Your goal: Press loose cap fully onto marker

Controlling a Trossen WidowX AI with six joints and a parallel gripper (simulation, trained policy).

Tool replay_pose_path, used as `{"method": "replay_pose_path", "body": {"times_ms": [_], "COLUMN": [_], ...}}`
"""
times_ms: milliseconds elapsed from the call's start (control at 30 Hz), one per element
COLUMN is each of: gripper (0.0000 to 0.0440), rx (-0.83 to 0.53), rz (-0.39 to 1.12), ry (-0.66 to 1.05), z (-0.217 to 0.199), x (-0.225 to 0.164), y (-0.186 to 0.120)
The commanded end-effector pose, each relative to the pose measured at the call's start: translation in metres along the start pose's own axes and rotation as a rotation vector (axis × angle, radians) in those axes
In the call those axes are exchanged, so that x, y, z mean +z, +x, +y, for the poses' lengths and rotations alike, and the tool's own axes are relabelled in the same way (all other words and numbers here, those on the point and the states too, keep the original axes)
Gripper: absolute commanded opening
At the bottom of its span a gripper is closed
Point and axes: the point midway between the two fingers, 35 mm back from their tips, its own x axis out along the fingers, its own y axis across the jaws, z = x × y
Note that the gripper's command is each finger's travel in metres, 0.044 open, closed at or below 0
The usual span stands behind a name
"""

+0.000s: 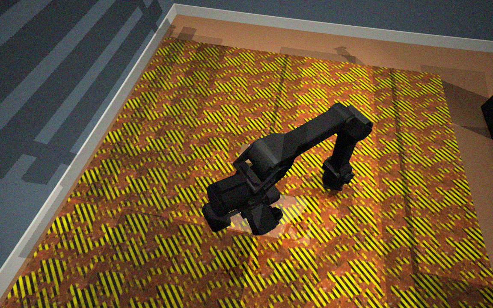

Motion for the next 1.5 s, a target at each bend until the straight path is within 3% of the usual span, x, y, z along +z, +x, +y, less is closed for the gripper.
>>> {"method": "replay_pose_path", "body": {"times_ms": [0, 167, 233, 1467], "gripper": [0.0375, 0.0247, 0.0216, 0.0266], "rx": [0.008, 0.056, 0.076, 0.322], "rz": [0.000, -0.005, -0.009, -0.068], "ry": [0.006, 0.038, 0.051, 0.222], "z": [0.001, 0.009, 0.012, 0.042], "x": [-0.002, -0.011, -0.015, -0.082], "y": [0.002, 0.008, 0.011, 0.064]}}
